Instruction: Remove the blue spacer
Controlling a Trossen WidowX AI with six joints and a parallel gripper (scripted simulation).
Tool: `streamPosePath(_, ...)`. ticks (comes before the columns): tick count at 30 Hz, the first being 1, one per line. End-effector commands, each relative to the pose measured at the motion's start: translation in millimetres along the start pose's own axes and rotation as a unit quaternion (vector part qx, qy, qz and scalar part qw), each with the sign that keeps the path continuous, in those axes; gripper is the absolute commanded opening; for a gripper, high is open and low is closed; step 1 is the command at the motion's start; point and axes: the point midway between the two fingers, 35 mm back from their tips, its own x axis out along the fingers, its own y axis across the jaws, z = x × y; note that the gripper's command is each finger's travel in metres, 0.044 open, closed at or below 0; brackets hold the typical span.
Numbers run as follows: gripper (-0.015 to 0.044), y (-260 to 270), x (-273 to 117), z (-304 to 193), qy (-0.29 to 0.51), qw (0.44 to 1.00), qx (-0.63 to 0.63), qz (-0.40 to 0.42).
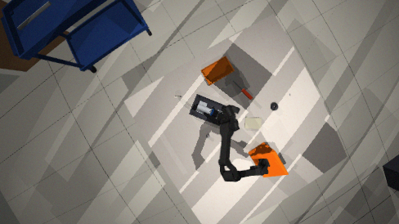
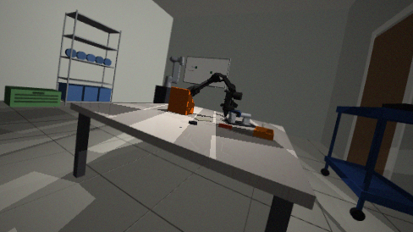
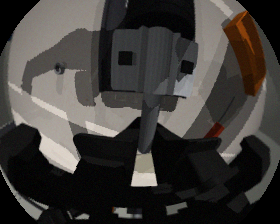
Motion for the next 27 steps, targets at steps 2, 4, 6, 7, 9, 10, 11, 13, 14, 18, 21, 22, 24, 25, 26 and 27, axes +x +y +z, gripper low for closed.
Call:
streamPosePath(2, 0.0000, -0.7, -0.4, -1.2, 0.000, 1.000, -0.001, -0.001)
streamPosePath(4, 0.0000, -0.7, -0.4, -1.4, 0.000, 1.000, -0.001, -0.001)
streamPosePath(6, 0.0000, -0.7, -0.4, -1.6, 0.000, 1.000, -0.001, -0.001)
streamPosePath(7, 0.0000, -0.7, -0.4, -1.7, 0.000, 1.000, -0.001, -0.001)
streamPosePath(9, 0.0000, -0.7, -0.4, -1.9, 0.000, 1.000, -0.001, -0.001)
streamPosePath(10, 0.0000, -0.7, -0.4, -2.0, 0.000, 1.000, -0.001, -0.001)
streamPosePath(11, 0.0000, -0.7, -0.4, -2.1, 0.000, 1.000, -0.001, -0.001)
streamPosePath(13, 0.0000, -0.7, -0.4, -2.3, 0.000, 1.000, -0.001, -0.001)
streamPosePath(14, 0.0000, -0.7, -0.4, -2.4, 0.000, 1.000, 0.000, -0.001)
streamPosePath(18, 0.0000, -0.7, -0.4, -2.8, 0.000, 1.000, 0.000, -0.001)
streamPosePath(21, 0.0000, -0.7, -0.4, -3.1, 0.000, 1.000, 0.000, -0.001)
streamPosePath(22, 0.0000, -0.7, -0.4, -3.2, 0.000, 1.000, 0.000, -0.001)
streamPosePath(24, 0.0000, -0.7, -0.4, -3.4, 0.000, 1.000, 0.000, -0.001)
streamPosePath(25, 0.0000, -0.7, -0.4, -3.5, 0.000, 1.000, 0.000, -0.001)
streamPosePath(26, 0.0000, -0.7, -0.4, -3.6, 0.000, 1.000, 0.000, -0.001)
streamPosePath(27, 0.0000, -0.7, -0.4, -3.7, 0.000, 1.000, 0.000, -0.001)
